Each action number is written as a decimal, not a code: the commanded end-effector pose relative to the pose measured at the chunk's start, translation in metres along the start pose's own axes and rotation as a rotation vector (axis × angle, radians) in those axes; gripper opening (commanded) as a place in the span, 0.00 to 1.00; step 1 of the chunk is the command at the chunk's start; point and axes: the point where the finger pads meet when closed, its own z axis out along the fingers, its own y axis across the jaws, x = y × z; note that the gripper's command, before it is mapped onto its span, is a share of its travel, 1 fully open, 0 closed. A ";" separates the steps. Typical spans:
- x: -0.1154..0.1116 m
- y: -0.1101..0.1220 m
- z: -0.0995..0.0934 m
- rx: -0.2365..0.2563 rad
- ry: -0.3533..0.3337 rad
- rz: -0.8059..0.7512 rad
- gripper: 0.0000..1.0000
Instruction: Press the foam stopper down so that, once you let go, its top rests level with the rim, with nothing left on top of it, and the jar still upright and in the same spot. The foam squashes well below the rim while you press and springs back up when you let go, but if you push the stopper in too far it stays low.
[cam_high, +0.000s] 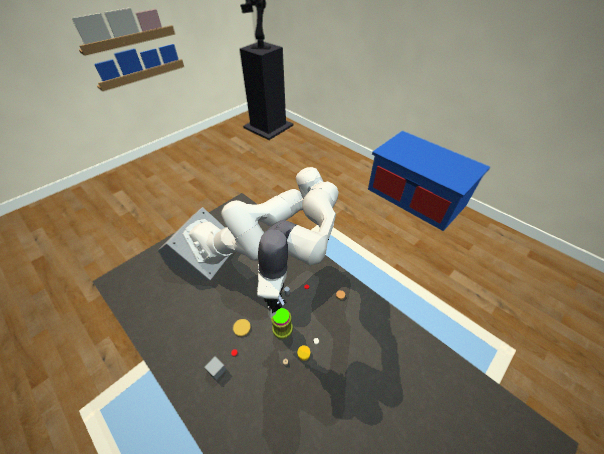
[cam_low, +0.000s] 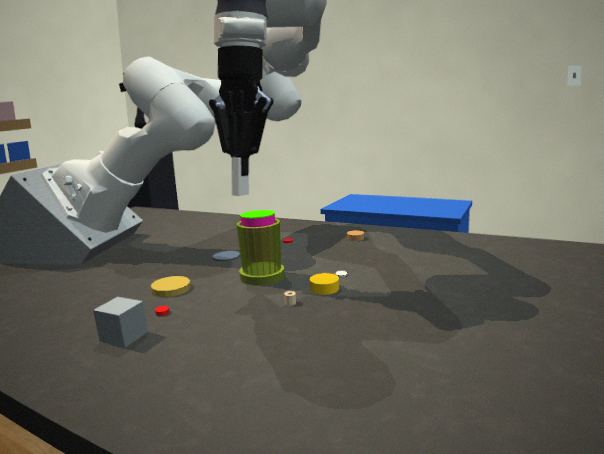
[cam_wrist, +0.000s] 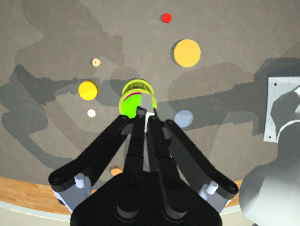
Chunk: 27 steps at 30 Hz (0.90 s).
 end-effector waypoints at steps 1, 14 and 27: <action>-0.028 -0.005 0.007 0.026 -0.072 -0.094 0.00; -0.032 -0.006 0.007 0.030 -0.078 -0.102 0.00; -0.032 -0.006 0.007 0.030 -0.078 -0.102 0.00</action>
